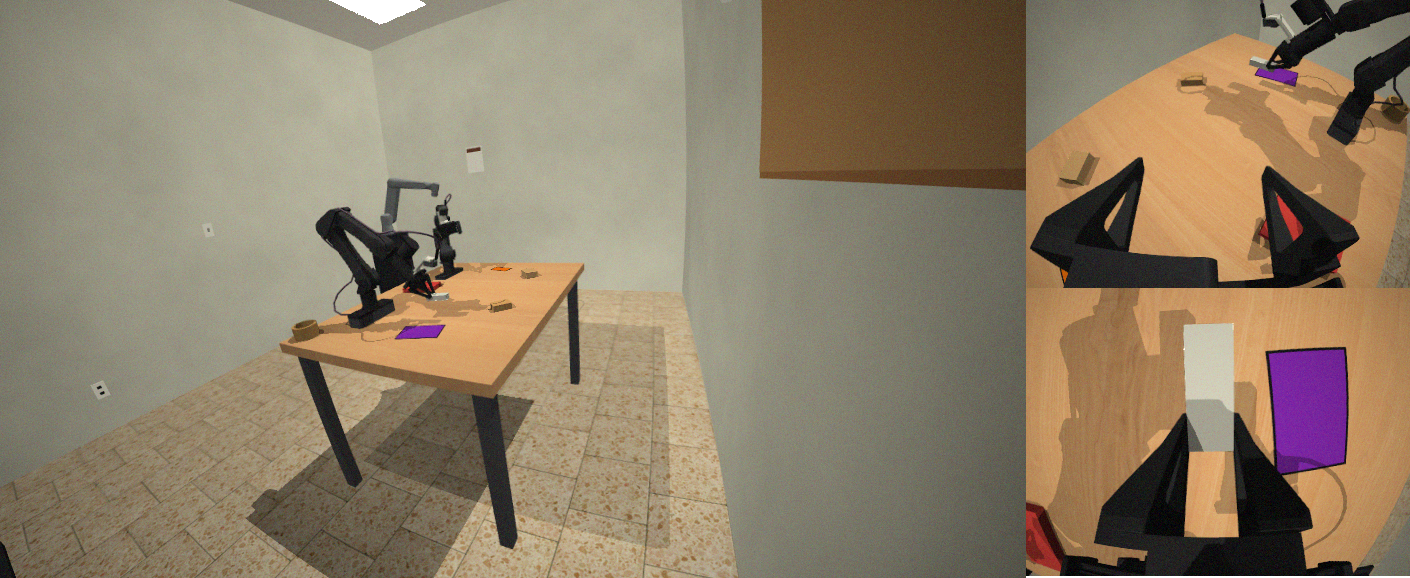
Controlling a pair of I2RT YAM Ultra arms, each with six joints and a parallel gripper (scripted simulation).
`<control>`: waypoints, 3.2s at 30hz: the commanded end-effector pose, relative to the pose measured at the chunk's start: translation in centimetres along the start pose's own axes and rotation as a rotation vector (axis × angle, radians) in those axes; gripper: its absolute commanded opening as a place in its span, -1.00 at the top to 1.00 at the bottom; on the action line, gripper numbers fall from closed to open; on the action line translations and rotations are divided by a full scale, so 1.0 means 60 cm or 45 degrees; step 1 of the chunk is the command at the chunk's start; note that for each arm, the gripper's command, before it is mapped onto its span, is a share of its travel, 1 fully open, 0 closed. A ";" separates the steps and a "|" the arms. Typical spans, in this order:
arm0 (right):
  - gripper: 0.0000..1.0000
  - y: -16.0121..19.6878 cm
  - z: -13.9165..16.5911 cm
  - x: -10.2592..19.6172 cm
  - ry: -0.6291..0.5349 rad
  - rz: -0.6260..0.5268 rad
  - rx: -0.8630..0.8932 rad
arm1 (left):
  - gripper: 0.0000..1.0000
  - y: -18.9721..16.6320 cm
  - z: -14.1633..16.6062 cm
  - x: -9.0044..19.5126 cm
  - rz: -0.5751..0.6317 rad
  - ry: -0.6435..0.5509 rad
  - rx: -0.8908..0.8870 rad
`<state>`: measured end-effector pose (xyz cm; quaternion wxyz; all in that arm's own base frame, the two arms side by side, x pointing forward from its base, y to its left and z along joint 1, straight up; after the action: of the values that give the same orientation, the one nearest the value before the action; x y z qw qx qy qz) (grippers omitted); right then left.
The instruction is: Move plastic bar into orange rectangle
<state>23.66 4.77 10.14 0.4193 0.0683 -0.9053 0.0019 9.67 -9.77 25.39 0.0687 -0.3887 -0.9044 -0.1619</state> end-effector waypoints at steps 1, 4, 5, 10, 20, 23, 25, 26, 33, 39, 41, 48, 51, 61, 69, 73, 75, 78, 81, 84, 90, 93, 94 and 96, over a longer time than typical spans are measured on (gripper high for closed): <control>0.51 0.030 -0.036 -0.009 -0.065 0.135 -0.117 | -1.00 0.004 -0.003 0.004 -0.023 -0.031 0.013; 0.51 0.080 -0.040 -0.017 -0.049 0.126 -0.095 | -1.00 0.004 -0.003 0.004 -0.023 -0.031 0.013; 0.51 0.099 -0.042 -0.019 -0.048 0.118 -0.083 | -1.00 0.004 -0.003 0.004 -0.023 -0.030 0.013; 0.51 0.164 -0.041 -0.023 -0.032 0.093 -0.030 | -1.00 0.004 -0.003 0.004 -0.023 -0.030 0.013; 0.51 0.400 -0.020 -0.017 -0.045 -0.027 0.146 | -1.00 0.004 -0.003 0.004 -0.023 -0.030 0.013; 0.51 0.416 -0.021 -0.017 -0.048 -0.035 0.153 | -1.00 0.004 -0.003 0.004 -0.023 -0.030 0.013; 0.51 0.422 -0.023 -0.018 -0.049 -0.042 0.155 | -1.00 0.004 -0.003 0.004 -0.023 -0.030 0.013; 0.51 0.422 -0.023 -0.018 -0.049 -0.042 0.155 | -1.00 0.004 -0.003 0.004 -0.023 -0.030 0.013; 0.51 0.435 -0.027 -0.015 -0.045 -0.203 0.292 | -1.00 0.004 -0.003 0.004 -0.023 -0.030 0.013; 0.51 0.418 -0.027 -0.014 -0.021 -0.463 0.594 | -1.00 0.004 -0.003 0.004 -0.023 -0.030 0.013; 0.51 0.411 -0.028 -0.014 -0.013 -0.523 0.665 | -1.00 0.004 -0.003 0.004 -0.023 -0.030 0.013; 0.51 0.397 -0.033 -0.015 0.014 -0.700 0.869 | -1.00 0.004 -0.003 0.004 -0.023 -0.030 0.013; 0.51 0.389 -0.035 -0.021 0.047 -0.787 0.972 | -1.00 0.004 -0.003 0.004 -0.023 -0.030 0.013; 0.51 0.370 -0.043 -0.034 0.093 -1.012 1.215 | -1.00 0.004 -0.003 0.004 -0.023 -0.030 0.013; 0.51 0.362 -0.064 -0.047 0.113 -1.184 1.394 | -1.00 0.004 -0.003 0.004 -0.023 -0.030 0.013; 0.51 0.363 -0.074 -0.054 0.105 -1.190 1.404 | -1.00 0.004 -0.003 0.004 -0.023 -0.030 0.013; 0.51 0.364 -0.081 -0.058 0.091 -1.167 1.394 | -1.00 0.004 -0.003 0.004 -0.023 -0.030 0.013; 0.51 0.364 -0.081 -0.058 0.091 -1.168 1.394 | -1.00 0.004 -0.003 0.004 -0.023 -0.030 0.013; 0.51 0.364 -0.080 -0.057 0.091 -1.168 1.395 | -1.00 0.004 -0.003 0.004 -0.023 -0.030 0.013; 0.51 0.364 -0.080 -0.057 0.091 -1.168 1.395 | -1.00 0.004 -0.003 0.004 -0.023 -0.030 0.013; 0.51 0.372 -0.077 -0.044 0.094 -1.178 1.406 | -1.00 0.004 -0.003 0.004 -0.023 -0.030 0.013; 0.51 0.372 -0.077 -0.044 0.094 -1.178 1.406 | -0.32 0.000 -0.018 0.005 0.017 -0.060 -0.038; 0.51 0.372 -0.077 -0.044 0.094 -1.178 1.406 | -0.32 0.000 -0.018 0.005 0.017 -0.060 -0.038; 0.51 0.372 -0.077 -0.044 0.094 -1.178 1.406 | -0.24 -0.003 -0.021 0.001 0.043 -0.046 -0.067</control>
<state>26.20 26.76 11.25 0.3251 0.6356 -0.6389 0.2865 9.62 -9.80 25.41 0.0643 -0.3916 -0.9021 -0.1698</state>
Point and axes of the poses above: on each arm, the point where the finger pads meet when closed, its own x axis back along the fingers, its own y axis across the jaws, z = x × y, the point moved 6 cm from there along x, back along the fingers, and after that the axes turned 5 degrees about -x, right-handed, at the moved point
